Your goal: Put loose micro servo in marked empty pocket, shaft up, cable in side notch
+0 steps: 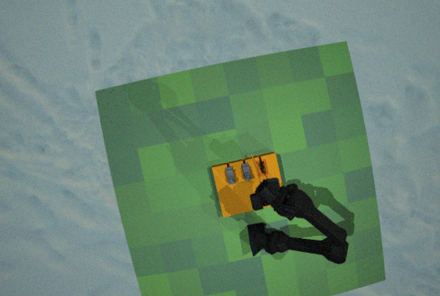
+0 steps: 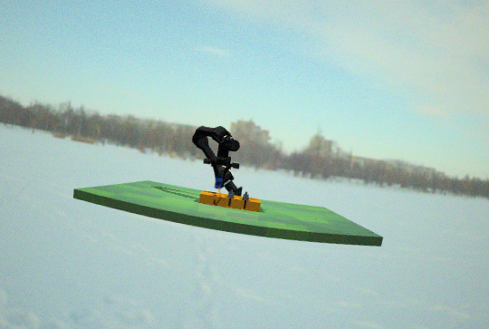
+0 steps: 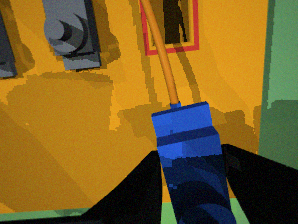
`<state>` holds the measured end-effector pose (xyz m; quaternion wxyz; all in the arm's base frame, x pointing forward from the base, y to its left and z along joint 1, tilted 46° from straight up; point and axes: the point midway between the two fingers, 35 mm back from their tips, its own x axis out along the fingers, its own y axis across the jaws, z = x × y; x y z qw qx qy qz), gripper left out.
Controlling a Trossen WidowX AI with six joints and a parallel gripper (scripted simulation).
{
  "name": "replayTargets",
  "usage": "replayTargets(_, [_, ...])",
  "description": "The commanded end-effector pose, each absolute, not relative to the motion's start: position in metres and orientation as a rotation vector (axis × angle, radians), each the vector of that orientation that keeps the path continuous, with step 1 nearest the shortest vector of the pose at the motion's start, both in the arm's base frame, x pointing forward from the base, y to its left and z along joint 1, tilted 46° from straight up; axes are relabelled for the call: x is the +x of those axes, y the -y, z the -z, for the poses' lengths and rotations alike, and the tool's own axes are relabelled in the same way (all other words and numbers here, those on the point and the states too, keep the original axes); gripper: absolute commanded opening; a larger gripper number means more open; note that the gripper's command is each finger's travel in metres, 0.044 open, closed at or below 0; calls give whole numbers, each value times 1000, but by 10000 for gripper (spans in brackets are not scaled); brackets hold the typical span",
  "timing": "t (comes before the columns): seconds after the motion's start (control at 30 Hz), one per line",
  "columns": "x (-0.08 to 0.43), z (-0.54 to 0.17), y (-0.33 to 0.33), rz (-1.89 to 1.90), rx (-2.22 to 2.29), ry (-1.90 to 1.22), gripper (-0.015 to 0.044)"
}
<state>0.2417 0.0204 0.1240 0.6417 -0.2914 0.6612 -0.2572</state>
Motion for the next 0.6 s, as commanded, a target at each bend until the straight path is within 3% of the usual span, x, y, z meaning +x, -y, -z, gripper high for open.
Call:
replayTargets(0.0, [256,-125,-21,583,-665,-1500,0])
replayTargets(0.57, [321,-124,-23,584,-663,-1496,0])
